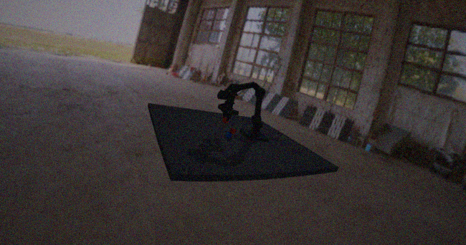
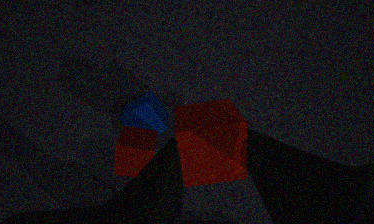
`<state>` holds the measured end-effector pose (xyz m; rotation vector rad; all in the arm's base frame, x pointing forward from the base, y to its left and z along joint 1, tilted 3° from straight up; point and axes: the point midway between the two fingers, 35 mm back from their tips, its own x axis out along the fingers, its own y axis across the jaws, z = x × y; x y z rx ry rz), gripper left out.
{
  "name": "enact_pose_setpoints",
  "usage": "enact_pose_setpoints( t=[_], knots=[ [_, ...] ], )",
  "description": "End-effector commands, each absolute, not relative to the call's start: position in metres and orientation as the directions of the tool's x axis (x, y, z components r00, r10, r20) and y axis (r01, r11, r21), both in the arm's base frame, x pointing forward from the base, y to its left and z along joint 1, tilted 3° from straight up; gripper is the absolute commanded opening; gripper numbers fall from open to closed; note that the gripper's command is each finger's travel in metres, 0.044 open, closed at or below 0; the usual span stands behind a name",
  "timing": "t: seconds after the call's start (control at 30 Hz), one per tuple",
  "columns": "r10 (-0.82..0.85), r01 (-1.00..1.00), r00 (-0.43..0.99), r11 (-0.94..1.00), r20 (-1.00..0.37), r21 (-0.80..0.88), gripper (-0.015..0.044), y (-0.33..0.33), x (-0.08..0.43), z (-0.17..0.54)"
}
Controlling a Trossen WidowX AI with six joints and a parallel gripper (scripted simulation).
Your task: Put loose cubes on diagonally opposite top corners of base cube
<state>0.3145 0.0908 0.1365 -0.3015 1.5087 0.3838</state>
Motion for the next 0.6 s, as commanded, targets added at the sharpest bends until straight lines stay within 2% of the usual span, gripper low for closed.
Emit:
enact_pose_setpoints(
  t=[0.0,0.4,0.57],
  knots=[
    [0.06,-0.338,0.035,0.94,-0.998,0.045,0.0105,0.1,0.31,0.14],
    [0.065,-0.039,0.032,0.997,-0.997,0.064,0.0105,0.131,0.292,0.139],
    [0.066,-0.022,0.031,0.998,-0.997,0.065,0.0105,0.132,0.29,0.139]
  ],
)
